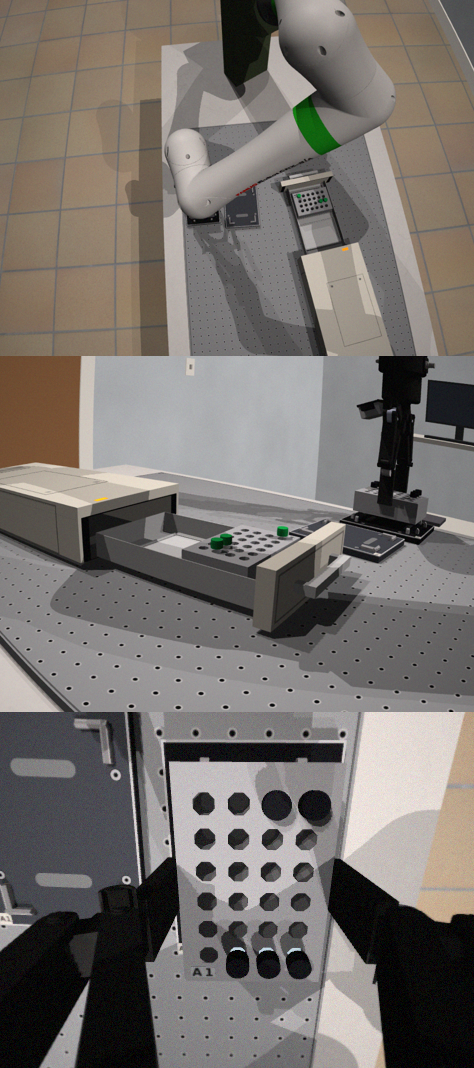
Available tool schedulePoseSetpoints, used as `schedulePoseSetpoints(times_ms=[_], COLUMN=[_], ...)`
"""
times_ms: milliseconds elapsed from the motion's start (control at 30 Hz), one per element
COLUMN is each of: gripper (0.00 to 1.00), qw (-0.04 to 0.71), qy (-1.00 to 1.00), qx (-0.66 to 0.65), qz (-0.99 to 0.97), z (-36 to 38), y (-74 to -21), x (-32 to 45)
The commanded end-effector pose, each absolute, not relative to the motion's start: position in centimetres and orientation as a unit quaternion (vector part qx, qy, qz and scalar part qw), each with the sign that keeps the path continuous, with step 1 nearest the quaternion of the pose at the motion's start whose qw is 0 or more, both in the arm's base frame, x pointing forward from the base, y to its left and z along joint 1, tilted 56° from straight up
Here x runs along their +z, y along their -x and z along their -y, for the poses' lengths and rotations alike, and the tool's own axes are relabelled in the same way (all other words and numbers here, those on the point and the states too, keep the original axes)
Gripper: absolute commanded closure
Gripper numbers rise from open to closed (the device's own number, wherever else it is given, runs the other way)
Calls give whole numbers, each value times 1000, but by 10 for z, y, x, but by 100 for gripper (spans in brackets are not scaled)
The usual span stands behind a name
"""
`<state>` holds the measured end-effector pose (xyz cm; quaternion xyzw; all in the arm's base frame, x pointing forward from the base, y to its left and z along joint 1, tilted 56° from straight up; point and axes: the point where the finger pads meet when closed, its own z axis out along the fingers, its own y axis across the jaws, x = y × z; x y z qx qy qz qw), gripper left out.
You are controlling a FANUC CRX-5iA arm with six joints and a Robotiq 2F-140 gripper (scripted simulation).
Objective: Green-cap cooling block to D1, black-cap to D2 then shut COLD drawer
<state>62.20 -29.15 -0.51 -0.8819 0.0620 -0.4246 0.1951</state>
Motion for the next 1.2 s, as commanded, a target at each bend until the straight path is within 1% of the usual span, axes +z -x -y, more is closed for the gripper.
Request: schedulePoseSetpoints(times_ms=[0,1167], gripper=[90,90], qw=[194,194], qy=[882,882], qx=[-425,-425], qz=[-62,-62], z=[293,291], y=[-622,-626], x=[-5,-8])
